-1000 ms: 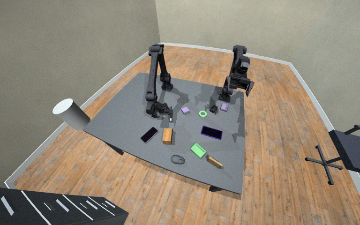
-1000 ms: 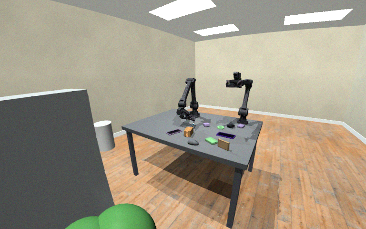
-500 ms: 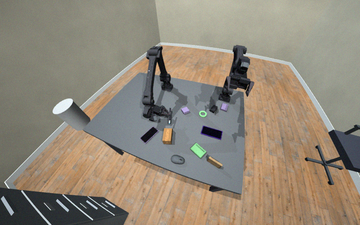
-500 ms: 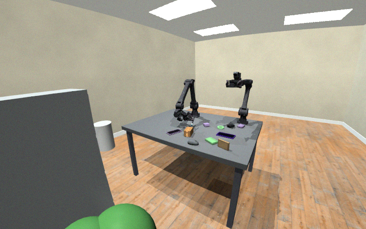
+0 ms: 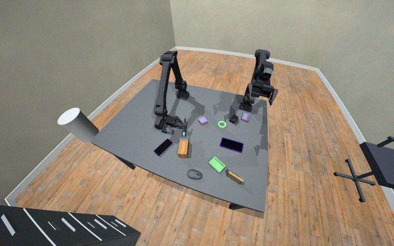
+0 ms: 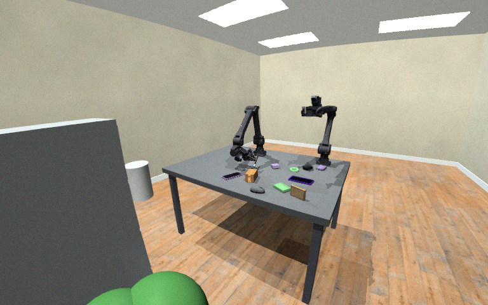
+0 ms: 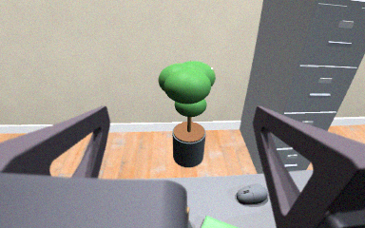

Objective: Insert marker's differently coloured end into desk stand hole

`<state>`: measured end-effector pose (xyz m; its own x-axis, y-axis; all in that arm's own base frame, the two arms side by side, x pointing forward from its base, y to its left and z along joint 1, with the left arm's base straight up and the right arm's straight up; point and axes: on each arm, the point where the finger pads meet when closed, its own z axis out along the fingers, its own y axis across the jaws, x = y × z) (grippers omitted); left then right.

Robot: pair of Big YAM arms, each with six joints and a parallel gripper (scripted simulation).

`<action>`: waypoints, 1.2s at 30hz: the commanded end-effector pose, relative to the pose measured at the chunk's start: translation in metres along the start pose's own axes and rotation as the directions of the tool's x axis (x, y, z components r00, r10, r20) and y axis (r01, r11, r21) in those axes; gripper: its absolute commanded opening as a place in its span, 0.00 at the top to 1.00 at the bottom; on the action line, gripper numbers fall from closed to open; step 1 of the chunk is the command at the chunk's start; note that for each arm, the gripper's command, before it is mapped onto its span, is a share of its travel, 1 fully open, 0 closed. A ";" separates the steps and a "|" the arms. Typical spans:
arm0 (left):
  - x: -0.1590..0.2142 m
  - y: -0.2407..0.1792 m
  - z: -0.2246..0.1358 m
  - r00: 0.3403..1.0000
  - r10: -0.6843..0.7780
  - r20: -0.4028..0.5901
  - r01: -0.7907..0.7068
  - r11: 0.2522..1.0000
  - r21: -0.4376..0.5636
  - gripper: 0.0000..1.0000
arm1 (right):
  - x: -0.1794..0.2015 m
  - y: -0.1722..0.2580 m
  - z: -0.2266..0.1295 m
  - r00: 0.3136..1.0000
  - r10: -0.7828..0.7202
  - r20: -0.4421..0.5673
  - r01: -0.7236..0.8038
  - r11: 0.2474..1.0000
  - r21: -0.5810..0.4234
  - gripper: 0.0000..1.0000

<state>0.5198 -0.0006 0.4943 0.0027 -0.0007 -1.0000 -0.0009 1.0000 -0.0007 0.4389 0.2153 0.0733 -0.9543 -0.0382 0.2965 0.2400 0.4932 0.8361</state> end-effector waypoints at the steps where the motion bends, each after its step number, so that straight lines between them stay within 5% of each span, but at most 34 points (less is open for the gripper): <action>1: -0.005 -0.004 0.001 1.000 -0.008 0.016 0.008 1.000 0.010 0.00 | -0.024 0.020 0.004 0.999 -0.053 0.011 0.053 0.999 -0.001 1.00; 29: -0.005 -0.004 0.001 1.000 -0.008 0.016 0.008 1.000 0.010 0.00 | -0.014 0.009 -0.003 1.000 -0.029 0.006 0.029 1.000 -0.003 1.00; 36: -0.005 -0.004 0.001 1.000 -0.008 0.016 0.008 1.000 0.010 0.00 | -0.026 0.035 -0.003 0.997 -0.069 0.017 0.069 0.998 -0.005 1.00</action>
<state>0.5198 -0.0006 0.4943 0.0027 -0.0007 -1.0000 -0.0009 1.0000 -0.0007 0.4508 0.2223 0.0625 -0.9510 -0.0496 0.3052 0.2413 0.4981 0.8328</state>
